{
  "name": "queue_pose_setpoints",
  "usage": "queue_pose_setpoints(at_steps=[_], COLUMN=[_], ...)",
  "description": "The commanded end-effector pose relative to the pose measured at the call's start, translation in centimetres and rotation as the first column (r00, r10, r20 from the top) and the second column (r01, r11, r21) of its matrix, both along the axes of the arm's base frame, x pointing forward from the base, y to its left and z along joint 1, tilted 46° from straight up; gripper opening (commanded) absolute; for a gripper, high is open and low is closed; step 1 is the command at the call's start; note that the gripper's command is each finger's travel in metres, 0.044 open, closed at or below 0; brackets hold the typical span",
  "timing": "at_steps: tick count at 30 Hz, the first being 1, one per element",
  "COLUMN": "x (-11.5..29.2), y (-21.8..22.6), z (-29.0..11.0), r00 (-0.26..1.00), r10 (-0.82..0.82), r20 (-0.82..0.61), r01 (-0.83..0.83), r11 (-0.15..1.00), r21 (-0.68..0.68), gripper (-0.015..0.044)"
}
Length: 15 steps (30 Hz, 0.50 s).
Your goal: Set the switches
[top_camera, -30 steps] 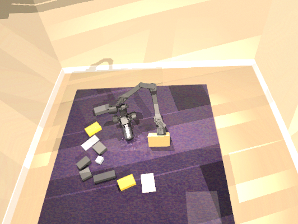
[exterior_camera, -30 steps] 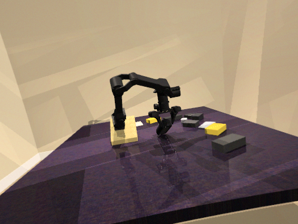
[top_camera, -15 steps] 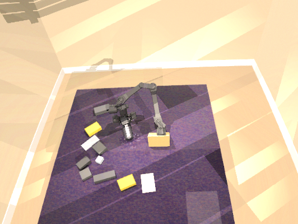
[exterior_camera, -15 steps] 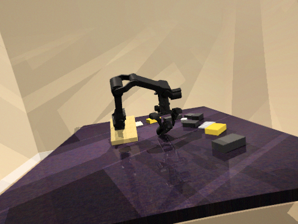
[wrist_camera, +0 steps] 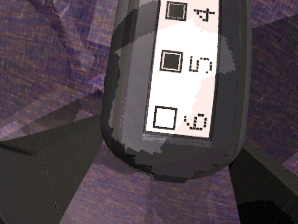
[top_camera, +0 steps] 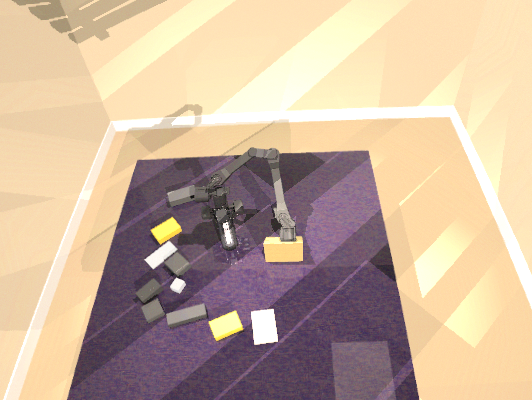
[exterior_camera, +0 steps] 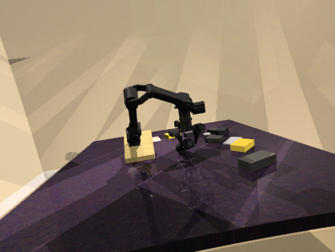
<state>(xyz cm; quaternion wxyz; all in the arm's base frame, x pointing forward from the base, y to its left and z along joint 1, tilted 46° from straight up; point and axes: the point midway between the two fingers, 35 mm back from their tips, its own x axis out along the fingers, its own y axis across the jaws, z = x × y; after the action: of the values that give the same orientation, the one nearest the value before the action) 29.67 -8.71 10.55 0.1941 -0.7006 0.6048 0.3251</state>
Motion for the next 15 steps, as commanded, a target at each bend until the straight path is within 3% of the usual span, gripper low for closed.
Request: queue_pose_setpoints(at_steps=[1, 15], x=[-0.4, -0.2], y=[-0.2, -1.3], z=[-0.5, -0.9], r00=[1.0, 1.0], r10=[0.002, 0.002], r20=[-0.019, -0.019], r01=[-0.002, -0.002], r11=[1.0, 1.0], r21=[0.008, 0.007], gripper=[0.0338, 0.0338])
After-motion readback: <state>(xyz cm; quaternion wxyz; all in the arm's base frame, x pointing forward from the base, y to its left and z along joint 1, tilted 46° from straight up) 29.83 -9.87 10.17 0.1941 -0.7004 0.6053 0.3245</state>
